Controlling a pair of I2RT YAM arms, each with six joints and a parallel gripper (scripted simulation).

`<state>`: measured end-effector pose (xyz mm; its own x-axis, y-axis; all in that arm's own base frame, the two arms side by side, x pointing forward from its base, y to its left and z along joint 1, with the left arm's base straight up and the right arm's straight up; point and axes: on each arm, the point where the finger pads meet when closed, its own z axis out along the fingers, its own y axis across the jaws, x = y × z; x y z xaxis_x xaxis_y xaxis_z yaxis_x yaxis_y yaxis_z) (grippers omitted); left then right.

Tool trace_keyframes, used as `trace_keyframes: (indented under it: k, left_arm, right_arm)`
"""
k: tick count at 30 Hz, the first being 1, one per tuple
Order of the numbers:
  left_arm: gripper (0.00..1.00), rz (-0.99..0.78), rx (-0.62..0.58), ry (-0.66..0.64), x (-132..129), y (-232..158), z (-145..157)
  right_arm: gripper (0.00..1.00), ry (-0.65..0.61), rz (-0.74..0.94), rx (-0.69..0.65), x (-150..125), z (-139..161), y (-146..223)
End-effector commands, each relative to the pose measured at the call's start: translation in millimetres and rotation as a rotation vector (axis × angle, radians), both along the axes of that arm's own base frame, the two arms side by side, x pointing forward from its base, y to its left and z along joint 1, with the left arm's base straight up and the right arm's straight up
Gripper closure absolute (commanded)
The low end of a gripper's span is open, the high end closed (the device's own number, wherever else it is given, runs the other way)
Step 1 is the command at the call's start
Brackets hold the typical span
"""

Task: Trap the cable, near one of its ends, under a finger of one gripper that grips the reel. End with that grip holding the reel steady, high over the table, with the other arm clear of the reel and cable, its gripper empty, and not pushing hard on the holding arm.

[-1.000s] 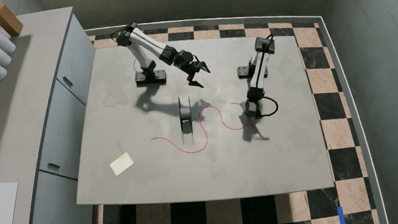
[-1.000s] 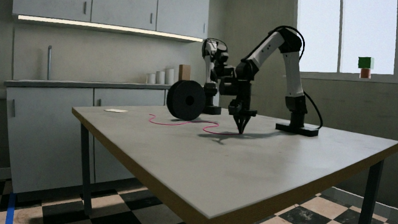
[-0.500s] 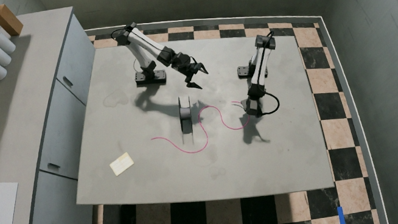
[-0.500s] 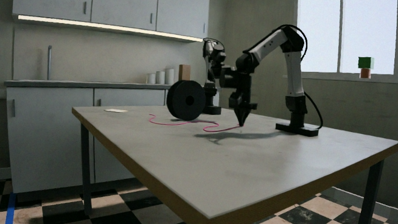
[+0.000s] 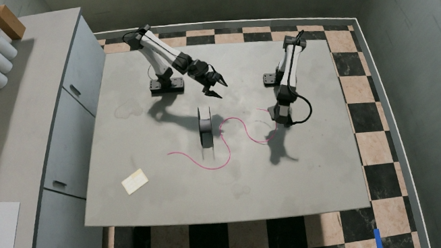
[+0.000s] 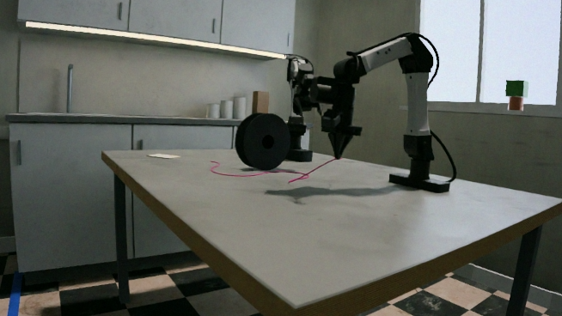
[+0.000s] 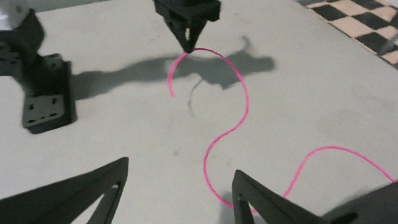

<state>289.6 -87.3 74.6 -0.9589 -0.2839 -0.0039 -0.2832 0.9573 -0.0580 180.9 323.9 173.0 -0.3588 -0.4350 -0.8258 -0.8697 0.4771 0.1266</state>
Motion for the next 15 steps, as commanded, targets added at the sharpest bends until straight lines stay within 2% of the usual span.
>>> trace_keyframes:
  k: [1,8,13,15]
  left_arm:
    - [1.0,-0.056,-0.104,-0.057,19.9,-27.6,13.0]
    - [1.0,-0.219,-0.432,-0.228,74.8,-111.2,45.2]
    - [1.0,-0.331,-0.66,-0.345,114.9,-171.0,70.1]
    - [1.0,-0.331,-0.66,-0.345,114.9,-171.0,70.1]
  right_arm:
    - [0.29,-0.042,-0.121,0.035,10.3,13.0,-8.0]
    - [0.29,-0.095,-0.45,0.013,29.2,12.5,-38.5]
    - [0.29,-0.127,-0.621,0.012,37.1,15.2,-48.9]
    - [0.29,-0.127,-0.621,0.012,37.1,15.2,-48.9]
